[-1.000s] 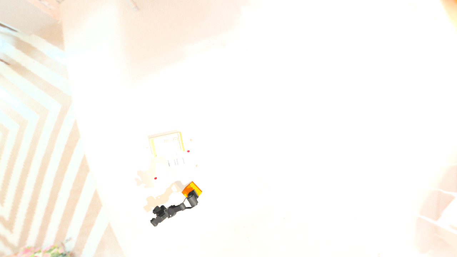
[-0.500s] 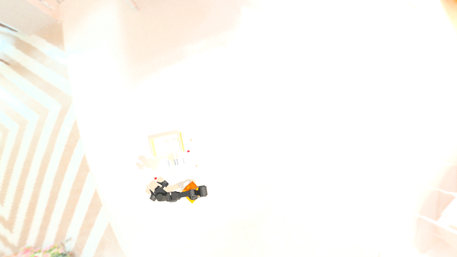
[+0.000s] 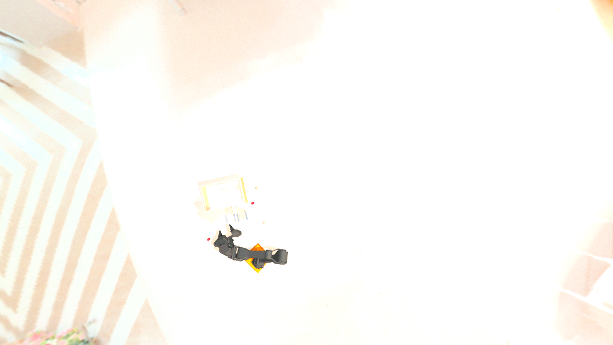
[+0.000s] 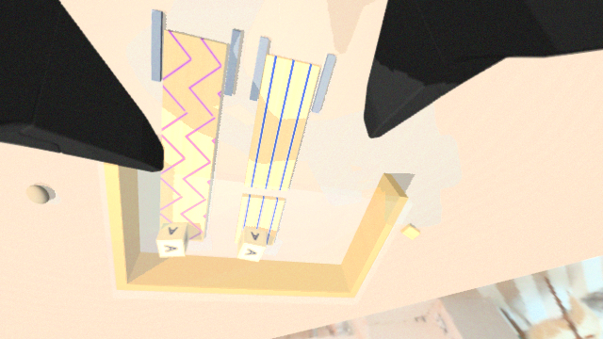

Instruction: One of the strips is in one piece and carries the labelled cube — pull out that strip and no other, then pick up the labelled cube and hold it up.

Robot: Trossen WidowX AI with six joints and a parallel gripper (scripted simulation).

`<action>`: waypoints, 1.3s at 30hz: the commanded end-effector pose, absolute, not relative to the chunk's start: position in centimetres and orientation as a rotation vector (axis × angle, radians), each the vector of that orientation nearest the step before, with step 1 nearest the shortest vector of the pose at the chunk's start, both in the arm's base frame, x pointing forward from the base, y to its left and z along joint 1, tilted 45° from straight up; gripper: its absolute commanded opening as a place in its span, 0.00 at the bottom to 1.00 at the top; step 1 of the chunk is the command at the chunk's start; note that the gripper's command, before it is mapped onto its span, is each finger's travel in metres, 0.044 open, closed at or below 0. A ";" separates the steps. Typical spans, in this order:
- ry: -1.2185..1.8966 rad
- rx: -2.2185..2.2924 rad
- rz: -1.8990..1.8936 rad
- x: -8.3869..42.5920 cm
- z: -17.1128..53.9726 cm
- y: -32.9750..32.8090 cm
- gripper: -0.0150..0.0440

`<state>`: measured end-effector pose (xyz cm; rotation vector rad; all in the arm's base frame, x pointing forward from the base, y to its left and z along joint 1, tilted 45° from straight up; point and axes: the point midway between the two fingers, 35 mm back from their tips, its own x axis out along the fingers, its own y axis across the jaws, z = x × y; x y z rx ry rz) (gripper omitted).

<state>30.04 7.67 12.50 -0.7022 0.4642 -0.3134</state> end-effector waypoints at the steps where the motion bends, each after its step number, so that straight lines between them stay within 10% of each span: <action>1: 0.466 -0.718 -0.325 29.9 12.6 7.3 0.93; 17: 1.015 -0.379 -0.677 33.5 9.5 -1.1 0.26; 39: 1.205 -0.236 -0.895 33.2 8.8 -5.7 0.25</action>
